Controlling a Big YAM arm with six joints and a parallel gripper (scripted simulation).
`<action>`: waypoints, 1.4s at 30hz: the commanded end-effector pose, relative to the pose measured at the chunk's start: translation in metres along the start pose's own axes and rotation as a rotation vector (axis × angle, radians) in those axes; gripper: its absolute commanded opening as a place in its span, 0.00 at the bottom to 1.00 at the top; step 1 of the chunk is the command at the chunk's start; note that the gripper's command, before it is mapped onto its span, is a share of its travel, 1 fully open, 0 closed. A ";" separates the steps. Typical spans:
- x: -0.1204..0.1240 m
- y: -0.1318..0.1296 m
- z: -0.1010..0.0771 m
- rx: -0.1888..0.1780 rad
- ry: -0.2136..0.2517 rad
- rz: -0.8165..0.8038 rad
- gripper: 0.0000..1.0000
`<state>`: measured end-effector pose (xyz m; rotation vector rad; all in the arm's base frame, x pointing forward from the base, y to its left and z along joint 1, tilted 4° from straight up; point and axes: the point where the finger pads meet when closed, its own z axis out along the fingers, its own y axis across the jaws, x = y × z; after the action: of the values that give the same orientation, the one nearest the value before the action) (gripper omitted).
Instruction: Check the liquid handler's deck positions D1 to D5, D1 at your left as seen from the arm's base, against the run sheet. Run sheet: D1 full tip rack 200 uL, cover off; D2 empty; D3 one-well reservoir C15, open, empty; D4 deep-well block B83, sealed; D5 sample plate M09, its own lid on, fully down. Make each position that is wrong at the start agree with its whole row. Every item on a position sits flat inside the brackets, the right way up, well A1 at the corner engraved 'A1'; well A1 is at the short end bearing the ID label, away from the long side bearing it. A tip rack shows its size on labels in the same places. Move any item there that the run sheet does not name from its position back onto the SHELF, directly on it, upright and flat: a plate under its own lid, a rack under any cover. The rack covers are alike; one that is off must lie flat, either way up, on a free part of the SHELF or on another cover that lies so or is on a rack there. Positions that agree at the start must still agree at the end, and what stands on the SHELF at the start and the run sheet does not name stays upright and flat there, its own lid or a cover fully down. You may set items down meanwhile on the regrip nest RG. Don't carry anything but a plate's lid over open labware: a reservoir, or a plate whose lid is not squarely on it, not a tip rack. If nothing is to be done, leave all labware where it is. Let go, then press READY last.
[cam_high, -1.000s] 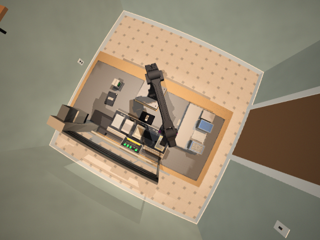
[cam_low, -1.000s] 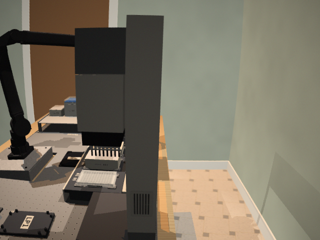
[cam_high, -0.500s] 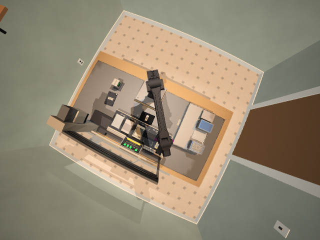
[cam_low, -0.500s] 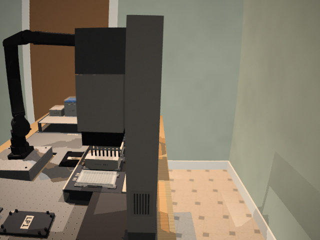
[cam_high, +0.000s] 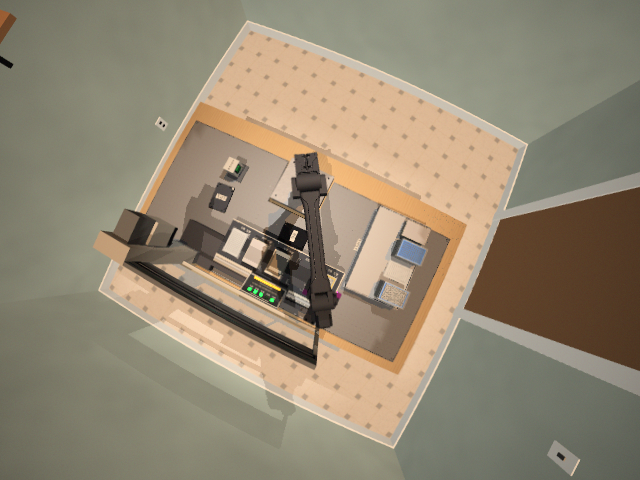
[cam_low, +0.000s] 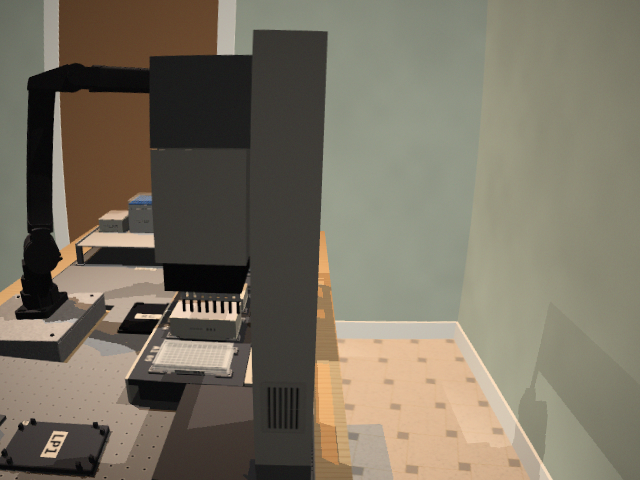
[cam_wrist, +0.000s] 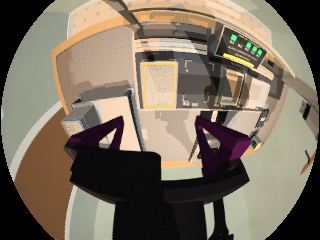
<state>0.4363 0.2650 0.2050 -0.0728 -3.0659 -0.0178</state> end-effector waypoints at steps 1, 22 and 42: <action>0.005 0.008 -0.031 -0.027 -0.048 -0.039 1.00; 0.001 0.008 0.004 -0.005 -0.013 -0.036 1.00; 0.001 0.008 0.036 -0.004 -0.011 -0.026 1.00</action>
<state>0.4321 0.2642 0.1756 -0.0580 -3.0670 -0.0188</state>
